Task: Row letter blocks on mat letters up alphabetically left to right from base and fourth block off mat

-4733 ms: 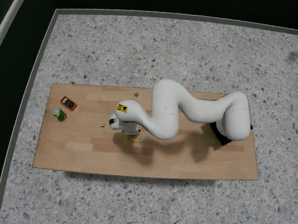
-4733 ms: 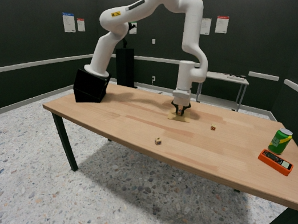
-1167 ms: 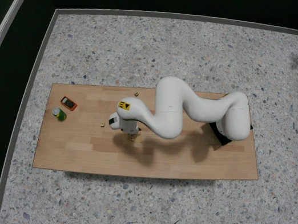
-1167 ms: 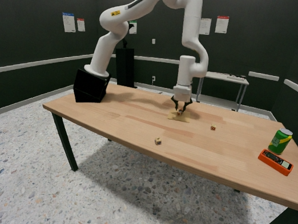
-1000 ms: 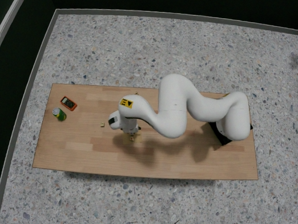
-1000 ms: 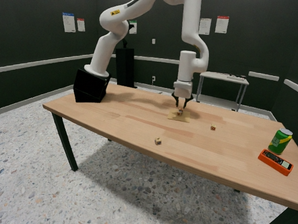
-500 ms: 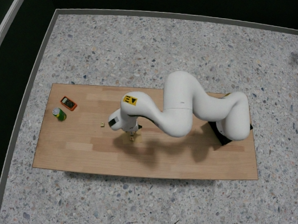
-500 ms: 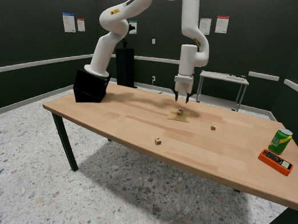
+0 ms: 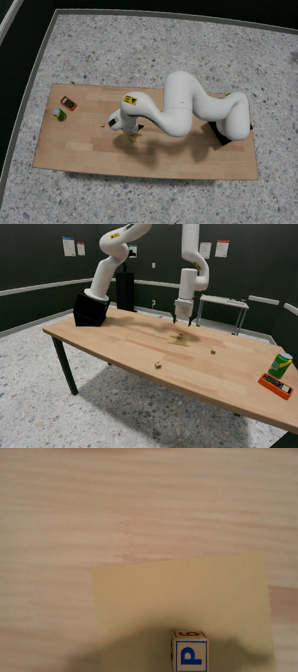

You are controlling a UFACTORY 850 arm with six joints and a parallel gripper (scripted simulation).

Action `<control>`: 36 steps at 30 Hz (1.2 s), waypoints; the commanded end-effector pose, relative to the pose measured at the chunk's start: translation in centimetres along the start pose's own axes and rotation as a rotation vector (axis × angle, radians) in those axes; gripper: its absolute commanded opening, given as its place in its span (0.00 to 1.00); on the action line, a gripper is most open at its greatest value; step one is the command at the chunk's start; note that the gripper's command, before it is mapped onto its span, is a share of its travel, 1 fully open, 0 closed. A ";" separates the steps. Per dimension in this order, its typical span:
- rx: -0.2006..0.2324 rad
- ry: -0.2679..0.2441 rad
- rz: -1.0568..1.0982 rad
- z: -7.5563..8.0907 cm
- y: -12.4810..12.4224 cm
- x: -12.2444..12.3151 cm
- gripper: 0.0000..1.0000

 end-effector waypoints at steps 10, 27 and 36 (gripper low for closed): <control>-0.003 -0.004 -0.022 0.0 -0.5 0.1 1.00; -0.003 -0.060 -0.473 -0.8 -8.7 0.9 1.00; 0.011 -0.071 -0.750 -1.1 -13.0 0.8 1.00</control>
Point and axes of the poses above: the point where the finger pads meet when closed, its own z axis back along the fingers, its own y axis across the jaws, x = y × z, the point moved 3 cm from there along z, back along the fingers, and after that the axes turned 12 degrees about -z, right-handed, at the moved point
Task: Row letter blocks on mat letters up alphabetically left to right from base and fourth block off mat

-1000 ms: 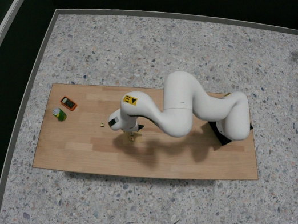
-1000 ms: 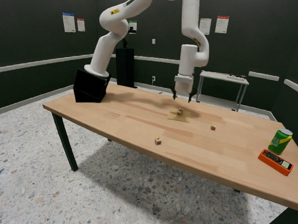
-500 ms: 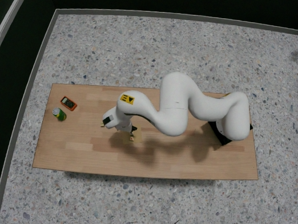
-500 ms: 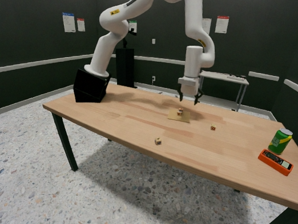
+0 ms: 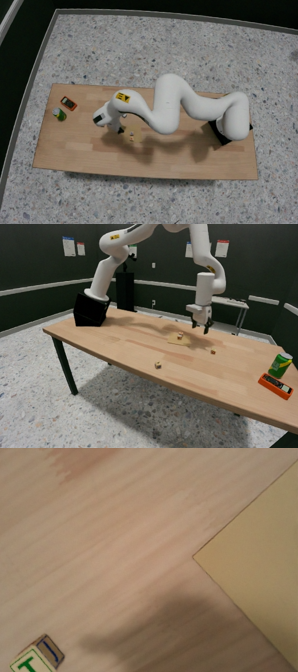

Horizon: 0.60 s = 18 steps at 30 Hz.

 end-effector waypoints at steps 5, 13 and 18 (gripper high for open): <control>0.019 0.052 -0.219 -0.3 -2.8 1.9 1.00; 0.007 0.064 -0.448 -0.5 -5.6 3.2 1.00; -0.004 0.073 -0.566 -0.5 -7.0 3.6 1.00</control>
Point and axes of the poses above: the point where the finger pads meet when closed, its own z axis back along the fingers, its own y axis across the jaws, x = y × z, the point moved 3 cm from there along z, back along the fingers, and after that the axes turned 12 degrees about -z, right-handed, at the moved point
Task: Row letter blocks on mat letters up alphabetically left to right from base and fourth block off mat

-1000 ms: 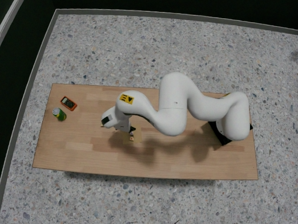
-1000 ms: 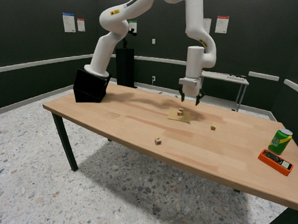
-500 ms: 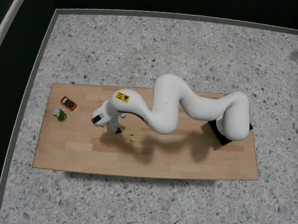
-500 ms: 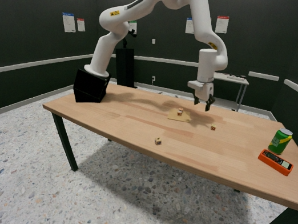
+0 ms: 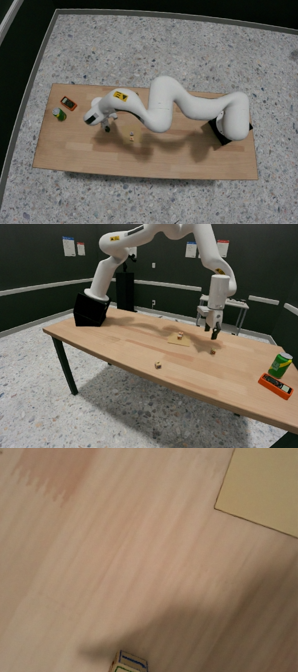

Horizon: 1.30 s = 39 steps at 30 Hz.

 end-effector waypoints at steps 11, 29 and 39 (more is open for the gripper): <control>-0.056 0.056 -0.359 0.2 -3.1 3.1 1.00; -0.066 0.056 -0.409 0.2 -3.5 3.4 0.64; -0.066 0.056 -0.409 0.2 -3.5 3.4 0.64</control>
Point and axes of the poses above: the point where the finger pads meet when closed, its own z axis back along the fingers, its own y axis across the jaws, x = y × z, the point moved 3 cm from there along z, back along the fingers, and after that the axes turned 12 degrees about -z, right-handed, at the moved point
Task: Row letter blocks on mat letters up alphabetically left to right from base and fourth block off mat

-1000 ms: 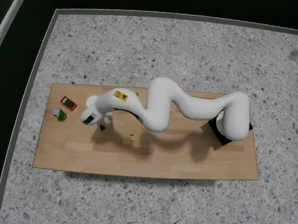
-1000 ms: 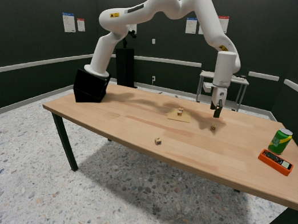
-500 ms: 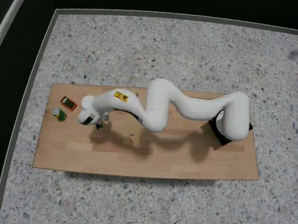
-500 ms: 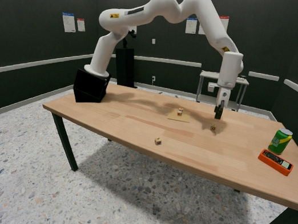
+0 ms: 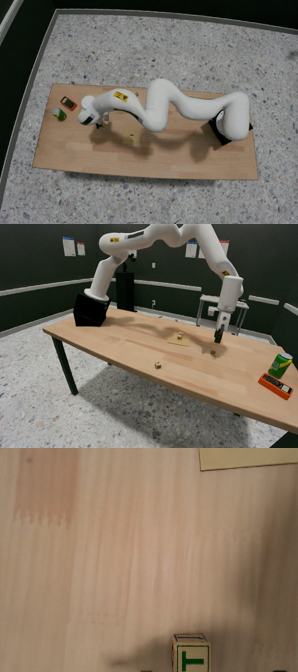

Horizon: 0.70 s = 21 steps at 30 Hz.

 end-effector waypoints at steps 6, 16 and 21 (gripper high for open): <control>0.000 -0.002 0.000 0.0 0.0 0.1 0.64; 0.000 -0.002 0.000 -0.6 0.0 0.1 0.64; 0.000 -0.002 0.000 -1.3 0.0 0.1 0.64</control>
Point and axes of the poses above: the point where the finger pads meet when closed, its own z axis back along the fingers, its own y axis across the jaws, x = y × z, the point moved 3 cm from there along z, back along the fingers, and after that the axes turned 12 degrees about -z, right-handed, at the moved point
